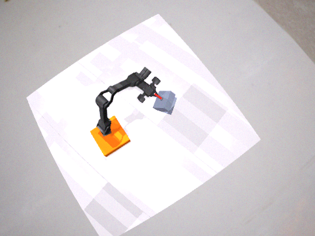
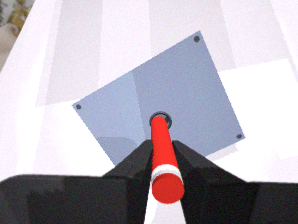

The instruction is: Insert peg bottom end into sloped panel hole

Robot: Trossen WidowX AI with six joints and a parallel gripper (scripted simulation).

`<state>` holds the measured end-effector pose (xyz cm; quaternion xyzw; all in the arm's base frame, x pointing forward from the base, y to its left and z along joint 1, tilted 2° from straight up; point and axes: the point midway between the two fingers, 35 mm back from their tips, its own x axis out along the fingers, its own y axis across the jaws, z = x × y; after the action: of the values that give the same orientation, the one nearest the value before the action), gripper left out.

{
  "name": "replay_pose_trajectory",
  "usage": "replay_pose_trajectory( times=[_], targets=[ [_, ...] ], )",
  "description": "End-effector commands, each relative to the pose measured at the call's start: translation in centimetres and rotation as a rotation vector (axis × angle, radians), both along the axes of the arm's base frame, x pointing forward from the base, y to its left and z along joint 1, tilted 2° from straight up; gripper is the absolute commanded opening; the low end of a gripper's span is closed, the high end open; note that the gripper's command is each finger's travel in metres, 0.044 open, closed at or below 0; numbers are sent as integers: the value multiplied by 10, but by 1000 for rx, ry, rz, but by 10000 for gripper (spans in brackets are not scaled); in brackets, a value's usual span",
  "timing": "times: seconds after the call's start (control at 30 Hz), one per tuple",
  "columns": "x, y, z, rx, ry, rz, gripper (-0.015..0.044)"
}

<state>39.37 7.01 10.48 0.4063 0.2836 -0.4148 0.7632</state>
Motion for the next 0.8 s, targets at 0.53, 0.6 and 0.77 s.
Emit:
replay_pose_trajectory(
  times=[0.53, 0.6, 0.77],
  targets=[
    [-1, -1, -5, 1, -2, -1, 0],
    [-1, -1, -5, 1, -2, -1, 0],
    [0, -2, -6, 1, -2, -1, 0]
  ],
)
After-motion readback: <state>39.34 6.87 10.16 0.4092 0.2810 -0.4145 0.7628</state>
